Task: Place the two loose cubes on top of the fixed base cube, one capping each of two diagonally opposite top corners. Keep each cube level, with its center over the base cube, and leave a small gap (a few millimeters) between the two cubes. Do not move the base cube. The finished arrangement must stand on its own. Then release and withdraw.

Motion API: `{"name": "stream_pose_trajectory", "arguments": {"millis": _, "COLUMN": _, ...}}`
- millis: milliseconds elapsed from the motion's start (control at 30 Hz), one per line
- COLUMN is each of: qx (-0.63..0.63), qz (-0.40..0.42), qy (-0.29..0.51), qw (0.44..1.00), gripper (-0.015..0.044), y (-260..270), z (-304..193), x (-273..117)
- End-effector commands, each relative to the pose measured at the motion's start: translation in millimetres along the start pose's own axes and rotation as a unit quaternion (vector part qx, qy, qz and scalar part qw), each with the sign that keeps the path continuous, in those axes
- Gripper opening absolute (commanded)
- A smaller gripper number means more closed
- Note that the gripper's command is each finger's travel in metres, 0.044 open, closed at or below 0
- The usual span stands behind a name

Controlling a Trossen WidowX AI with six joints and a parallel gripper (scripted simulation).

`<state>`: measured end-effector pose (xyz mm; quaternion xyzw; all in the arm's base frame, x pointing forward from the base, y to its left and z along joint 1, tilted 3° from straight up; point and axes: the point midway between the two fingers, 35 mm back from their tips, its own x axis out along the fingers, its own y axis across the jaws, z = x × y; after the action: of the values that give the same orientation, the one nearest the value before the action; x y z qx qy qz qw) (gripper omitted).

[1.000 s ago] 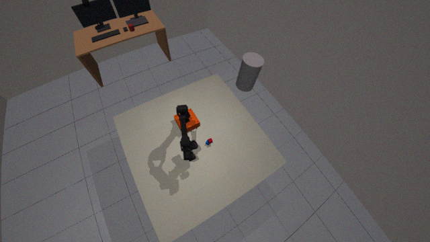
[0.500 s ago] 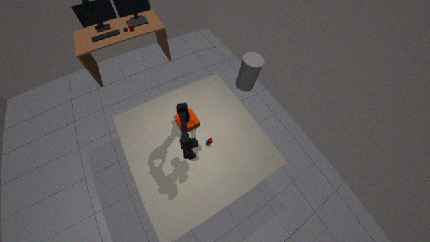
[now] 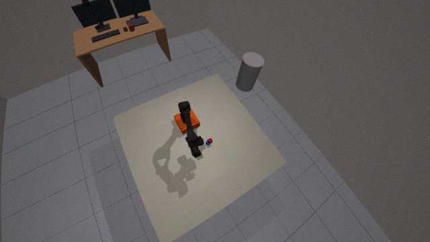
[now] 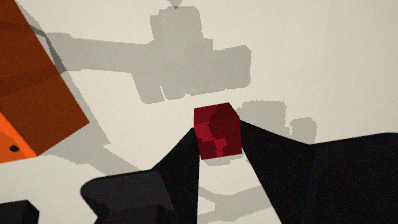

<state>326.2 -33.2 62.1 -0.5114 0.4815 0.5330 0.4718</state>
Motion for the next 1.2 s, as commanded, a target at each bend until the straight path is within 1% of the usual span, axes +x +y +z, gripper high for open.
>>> {"name": "stream_pose_trajectory", "arguments": {"millis": 0, "qx": 0.006, "qz": -0.003, "qy": 0.001, "qw": 1.0, "gripper": 0.0105, "y": 0, "z": 13, "x": -1}}
{"name": "stream_pose_trajectory", "arguments": {"millis": 1167, "qx": 0.059, "qz": -0.002, "qy": -0.005, "qw": 0.998, "gripper": 0.0105, "y": 22, "z": 118, "x": 6}}
